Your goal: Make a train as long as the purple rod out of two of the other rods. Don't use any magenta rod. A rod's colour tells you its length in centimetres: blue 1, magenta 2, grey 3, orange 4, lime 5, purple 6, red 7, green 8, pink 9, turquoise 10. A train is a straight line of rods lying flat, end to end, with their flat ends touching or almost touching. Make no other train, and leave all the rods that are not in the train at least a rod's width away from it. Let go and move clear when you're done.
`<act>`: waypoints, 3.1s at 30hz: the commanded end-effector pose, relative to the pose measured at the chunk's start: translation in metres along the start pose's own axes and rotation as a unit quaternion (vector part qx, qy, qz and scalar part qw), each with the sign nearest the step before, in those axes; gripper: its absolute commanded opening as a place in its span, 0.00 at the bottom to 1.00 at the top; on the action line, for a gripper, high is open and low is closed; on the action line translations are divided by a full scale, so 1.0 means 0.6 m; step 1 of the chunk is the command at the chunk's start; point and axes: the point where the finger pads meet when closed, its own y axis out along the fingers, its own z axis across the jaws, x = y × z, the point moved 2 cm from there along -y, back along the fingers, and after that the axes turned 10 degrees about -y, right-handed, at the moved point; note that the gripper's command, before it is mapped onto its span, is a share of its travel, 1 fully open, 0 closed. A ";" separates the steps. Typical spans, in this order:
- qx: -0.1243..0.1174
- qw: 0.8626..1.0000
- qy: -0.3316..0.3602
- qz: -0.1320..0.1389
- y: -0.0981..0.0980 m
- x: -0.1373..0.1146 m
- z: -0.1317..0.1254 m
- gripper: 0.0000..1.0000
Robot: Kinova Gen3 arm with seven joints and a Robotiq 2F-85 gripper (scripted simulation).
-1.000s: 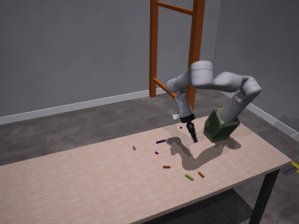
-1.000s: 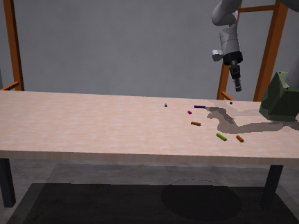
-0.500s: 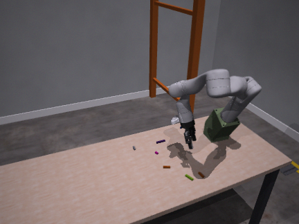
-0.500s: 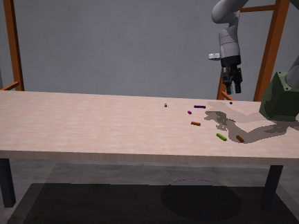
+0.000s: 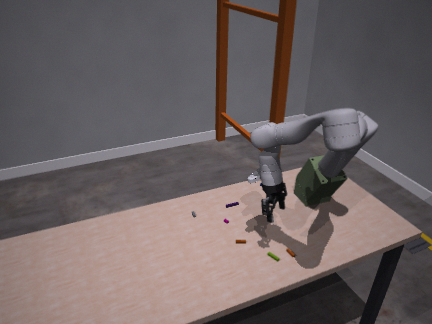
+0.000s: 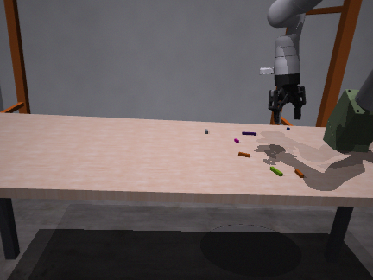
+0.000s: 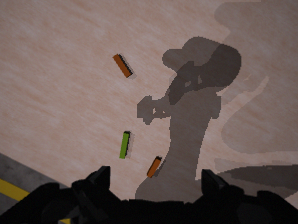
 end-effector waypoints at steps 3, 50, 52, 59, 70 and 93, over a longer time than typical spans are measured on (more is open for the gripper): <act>0.008 0.998 0.049 0.026 0.006 0.014 -0.028 1.00; -0.003 0.985 0.160 0.072 0.008 0.029 -0.069 1.00; -0.004 0.983 0.167 0.075 0.008 0.030 -0.071 1.00; -0.004 0.983 0.166 0.075 0.008 0.030 -0.072 1.00; -0.007 0.981 0.179 0.080 0.008 0.032 -0.077 1.00; -0.012 0.975 0.202 0.088 0.008 0.036 -0.086 1.00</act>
